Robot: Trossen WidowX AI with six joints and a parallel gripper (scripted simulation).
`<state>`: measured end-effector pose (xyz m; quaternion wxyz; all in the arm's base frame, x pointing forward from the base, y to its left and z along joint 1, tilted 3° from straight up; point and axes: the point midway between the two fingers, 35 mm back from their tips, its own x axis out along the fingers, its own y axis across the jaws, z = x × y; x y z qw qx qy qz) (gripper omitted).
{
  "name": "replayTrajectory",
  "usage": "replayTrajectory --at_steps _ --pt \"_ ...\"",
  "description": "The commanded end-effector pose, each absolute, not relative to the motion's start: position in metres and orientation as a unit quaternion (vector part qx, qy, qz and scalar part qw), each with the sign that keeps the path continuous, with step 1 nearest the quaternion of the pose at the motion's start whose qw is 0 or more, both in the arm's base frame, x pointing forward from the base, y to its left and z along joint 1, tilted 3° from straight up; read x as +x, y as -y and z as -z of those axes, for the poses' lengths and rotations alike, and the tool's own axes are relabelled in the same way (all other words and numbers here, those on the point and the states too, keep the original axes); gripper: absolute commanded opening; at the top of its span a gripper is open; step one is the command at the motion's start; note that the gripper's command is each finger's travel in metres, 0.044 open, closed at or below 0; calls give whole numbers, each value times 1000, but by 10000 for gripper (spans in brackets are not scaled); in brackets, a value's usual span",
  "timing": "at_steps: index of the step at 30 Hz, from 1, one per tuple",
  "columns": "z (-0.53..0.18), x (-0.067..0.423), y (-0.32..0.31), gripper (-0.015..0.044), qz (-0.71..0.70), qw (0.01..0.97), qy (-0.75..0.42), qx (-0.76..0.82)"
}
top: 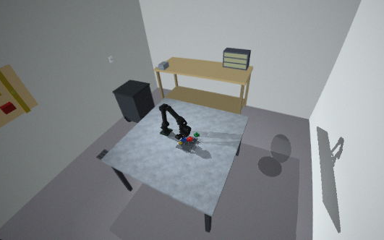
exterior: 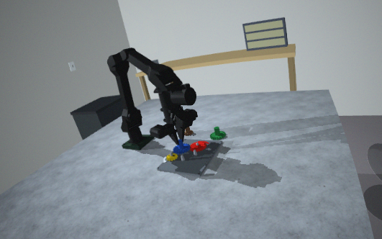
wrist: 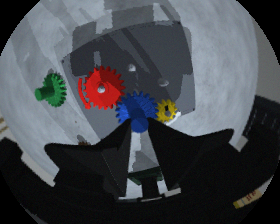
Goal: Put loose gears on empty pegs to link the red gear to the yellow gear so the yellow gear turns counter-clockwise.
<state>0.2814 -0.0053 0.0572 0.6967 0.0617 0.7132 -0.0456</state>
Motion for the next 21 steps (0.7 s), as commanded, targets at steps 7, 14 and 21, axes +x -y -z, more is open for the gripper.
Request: replayTrajectory --at_steps 7,14,21 --pt "-55 282 6 0 89 693 -708 103" --pt "-55 283 6 0 62 697 -711 77" --pt "-53 282 5 0 15 700 -713 30"
